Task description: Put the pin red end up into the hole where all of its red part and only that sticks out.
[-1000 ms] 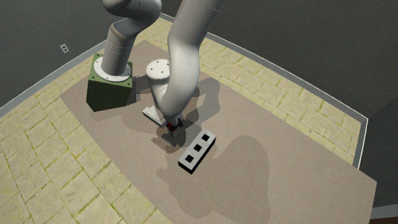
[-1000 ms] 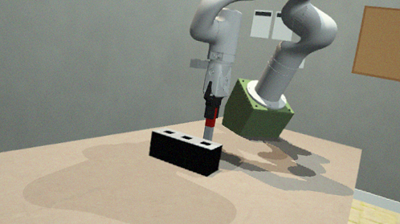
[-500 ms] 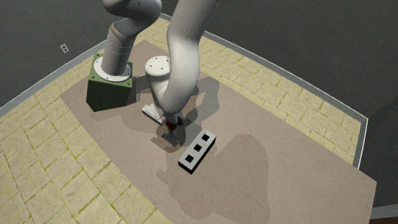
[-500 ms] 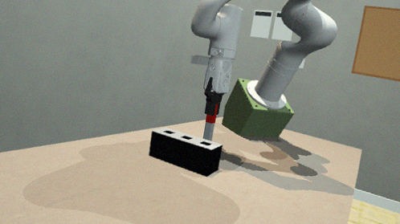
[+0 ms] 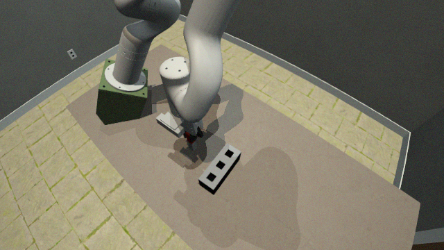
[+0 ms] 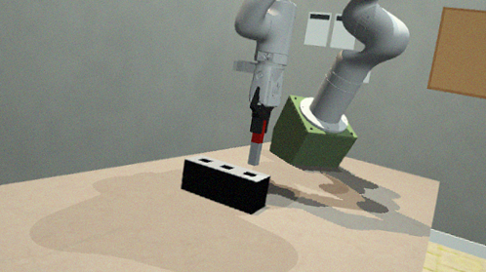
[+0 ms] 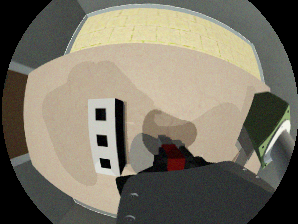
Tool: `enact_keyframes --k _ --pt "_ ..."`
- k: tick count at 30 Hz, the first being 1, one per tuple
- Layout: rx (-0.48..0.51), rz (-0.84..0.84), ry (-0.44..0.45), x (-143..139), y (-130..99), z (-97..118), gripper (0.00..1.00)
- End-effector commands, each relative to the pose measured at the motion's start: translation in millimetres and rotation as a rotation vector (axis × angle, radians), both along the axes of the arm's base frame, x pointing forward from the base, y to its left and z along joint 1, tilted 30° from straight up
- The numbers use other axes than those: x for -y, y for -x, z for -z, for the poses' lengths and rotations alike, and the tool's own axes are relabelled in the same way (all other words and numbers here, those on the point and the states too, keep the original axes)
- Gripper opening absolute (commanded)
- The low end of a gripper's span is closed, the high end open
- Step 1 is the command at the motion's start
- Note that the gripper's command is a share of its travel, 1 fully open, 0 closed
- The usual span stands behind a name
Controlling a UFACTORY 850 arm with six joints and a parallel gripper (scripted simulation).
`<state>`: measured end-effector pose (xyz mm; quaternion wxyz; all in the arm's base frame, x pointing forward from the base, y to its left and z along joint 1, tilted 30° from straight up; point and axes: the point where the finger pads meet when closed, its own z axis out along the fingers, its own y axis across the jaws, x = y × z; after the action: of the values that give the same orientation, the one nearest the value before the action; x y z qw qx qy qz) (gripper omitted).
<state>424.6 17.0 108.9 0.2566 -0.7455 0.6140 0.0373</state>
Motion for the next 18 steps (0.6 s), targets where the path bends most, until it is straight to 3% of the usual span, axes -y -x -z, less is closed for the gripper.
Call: enact_keyframes --k 1,3,13,14,18 --pt "-0.001 -0.003 0.000 30 16 -62 0.00" --pt "-0.001 -0.003 0.000 38 21 -77 0.00" --pt "-0.001 -0.003 0.000 38 21 -77 0.00" --pt "0.026 0.006 0.008 62 35 -125 0.00" --pt "0.026 0.006 0.008 62 35 -125 0.00"
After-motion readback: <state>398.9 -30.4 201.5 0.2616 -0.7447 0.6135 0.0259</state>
